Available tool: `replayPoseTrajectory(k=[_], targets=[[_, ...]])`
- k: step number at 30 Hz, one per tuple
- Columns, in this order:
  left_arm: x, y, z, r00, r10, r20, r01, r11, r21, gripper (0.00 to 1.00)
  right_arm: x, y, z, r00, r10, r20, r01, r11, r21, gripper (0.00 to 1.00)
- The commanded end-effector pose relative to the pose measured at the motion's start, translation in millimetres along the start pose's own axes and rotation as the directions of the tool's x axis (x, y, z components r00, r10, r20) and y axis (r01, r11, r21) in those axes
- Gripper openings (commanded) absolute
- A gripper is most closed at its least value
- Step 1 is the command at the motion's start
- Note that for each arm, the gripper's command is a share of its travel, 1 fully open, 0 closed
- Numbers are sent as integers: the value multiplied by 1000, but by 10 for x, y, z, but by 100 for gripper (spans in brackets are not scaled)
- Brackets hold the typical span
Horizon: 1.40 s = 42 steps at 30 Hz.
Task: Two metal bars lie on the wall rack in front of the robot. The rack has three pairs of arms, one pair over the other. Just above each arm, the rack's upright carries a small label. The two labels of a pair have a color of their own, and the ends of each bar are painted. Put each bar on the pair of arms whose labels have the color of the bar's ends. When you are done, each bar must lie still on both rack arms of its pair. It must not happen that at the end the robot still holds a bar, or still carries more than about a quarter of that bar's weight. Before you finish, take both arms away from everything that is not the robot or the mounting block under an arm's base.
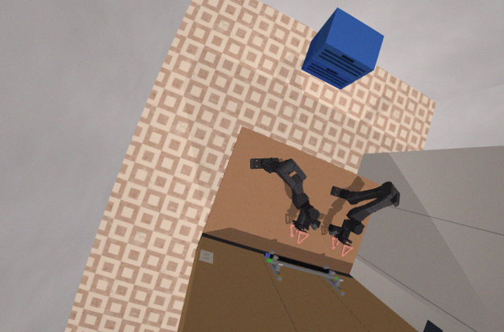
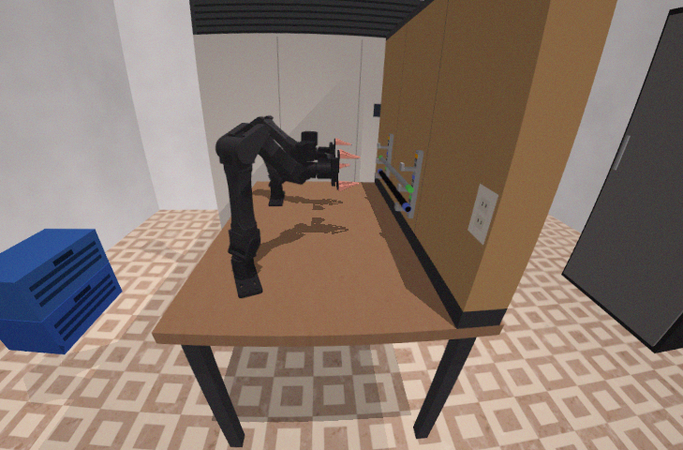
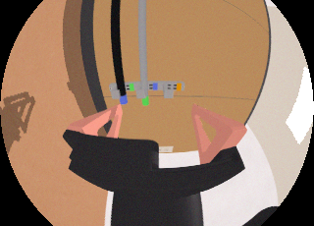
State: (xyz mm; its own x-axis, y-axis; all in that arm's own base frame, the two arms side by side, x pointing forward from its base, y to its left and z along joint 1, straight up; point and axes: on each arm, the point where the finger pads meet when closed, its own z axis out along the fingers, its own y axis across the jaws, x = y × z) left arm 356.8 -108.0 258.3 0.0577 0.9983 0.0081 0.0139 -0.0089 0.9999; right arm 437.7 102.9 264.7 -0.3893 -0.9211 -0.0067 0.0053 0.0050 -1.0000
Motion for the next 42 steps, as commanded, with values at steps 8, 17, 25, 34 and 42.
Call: replayPoseTrajectory(k=[8,17,25,34,42], targets=[[-29,21,-9,1000,-8,3,8,1000,-14,100,-20,43,-21,1000,-7,3,7,1000,-3,100],[-29,21,-9,1000,-8,3,8,1000,-14,100,-20,43,-21,1000,-7,3,7,1000,-3,100],[-29,21,-9,1000,-8,3,8,1000,-14,100,-20,43,-21,1000,-7,3,7,1000,-3,100],[-29,21,-9,1000,-8,3,8,1000,-14,100,-20,43,-21,1000,-7,3,7,1000,-3,100],[-31,-96,126,1000,-8,3,8,1000,-14,100,-20,162,112,1000,-7,3,7,1000,-3,100]])
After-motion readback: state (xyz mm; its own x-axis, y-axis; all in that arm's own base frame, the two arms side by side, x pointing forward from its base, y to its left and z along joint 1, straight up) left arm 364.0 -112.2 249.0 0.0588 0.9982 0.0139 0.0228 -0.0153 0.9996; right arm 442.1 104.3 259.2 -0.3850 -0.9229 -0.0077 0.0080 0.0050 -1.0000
